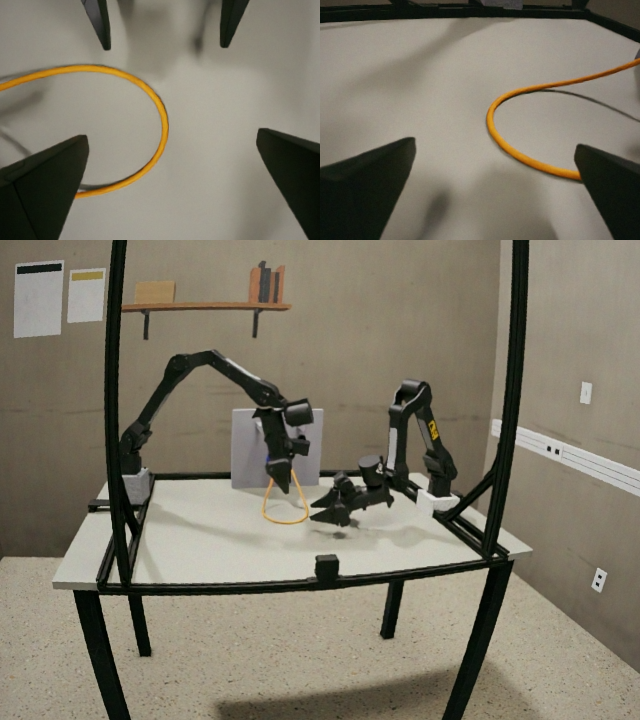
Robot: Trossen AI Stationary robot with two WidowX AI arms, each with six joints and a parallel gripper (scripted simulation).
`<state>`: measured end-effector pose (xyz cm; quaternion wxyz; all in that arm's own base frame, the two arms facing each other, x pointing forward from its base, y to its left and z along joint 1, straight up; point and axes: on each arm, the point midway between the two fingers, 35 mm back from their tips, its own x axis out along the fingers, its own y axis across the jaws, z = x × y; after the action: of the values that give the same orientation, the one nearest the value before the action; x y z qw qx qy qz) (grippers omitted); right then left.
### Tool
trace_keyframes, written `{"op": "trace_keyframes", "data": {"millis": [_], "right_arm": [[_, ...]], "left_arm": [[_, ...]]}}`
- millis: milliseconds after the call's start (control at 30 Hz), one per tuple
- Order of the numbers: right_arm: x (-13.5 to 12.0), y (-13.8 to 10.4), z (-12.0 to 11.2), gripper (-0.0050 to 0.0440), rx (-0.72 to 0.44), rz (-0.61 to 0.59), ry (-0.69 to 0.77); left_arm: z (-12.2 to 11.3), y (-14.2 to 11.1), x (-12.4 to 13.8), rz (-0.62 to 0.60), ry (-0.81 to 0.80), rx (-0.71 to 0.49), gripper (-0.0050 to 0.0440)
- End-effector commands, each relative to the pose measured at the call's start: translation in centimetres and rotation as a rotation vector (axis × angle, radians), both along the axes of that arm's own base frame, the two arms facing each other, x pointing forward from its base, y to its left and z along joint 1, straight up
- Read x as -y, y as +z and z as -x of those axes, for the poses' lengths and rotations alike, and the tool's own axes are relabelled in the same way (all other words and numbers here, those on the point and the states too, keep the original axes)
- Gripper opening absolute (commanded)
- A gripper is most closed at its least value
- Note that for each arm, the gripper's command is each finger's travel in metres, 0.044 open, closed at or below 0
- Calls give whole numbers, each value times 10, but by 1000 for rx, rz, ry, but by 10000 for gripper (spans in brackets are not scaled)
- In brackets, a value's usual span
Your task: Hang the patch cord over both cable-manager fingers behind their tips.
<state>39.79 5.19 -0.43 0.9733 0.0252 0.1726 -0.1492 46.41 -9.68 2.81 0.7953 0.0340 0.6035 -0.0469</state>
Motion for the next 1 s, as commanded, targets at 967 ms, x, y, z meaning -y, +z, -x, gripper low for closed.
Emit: {"op": "trace_keyframes", "data": {"millis": [967], "right_arm": [[-1, 8, -3, 440, 23, -9, -2]], "left_arm": [[-7, -61, 1, 1, 2, 18, 440]]}}
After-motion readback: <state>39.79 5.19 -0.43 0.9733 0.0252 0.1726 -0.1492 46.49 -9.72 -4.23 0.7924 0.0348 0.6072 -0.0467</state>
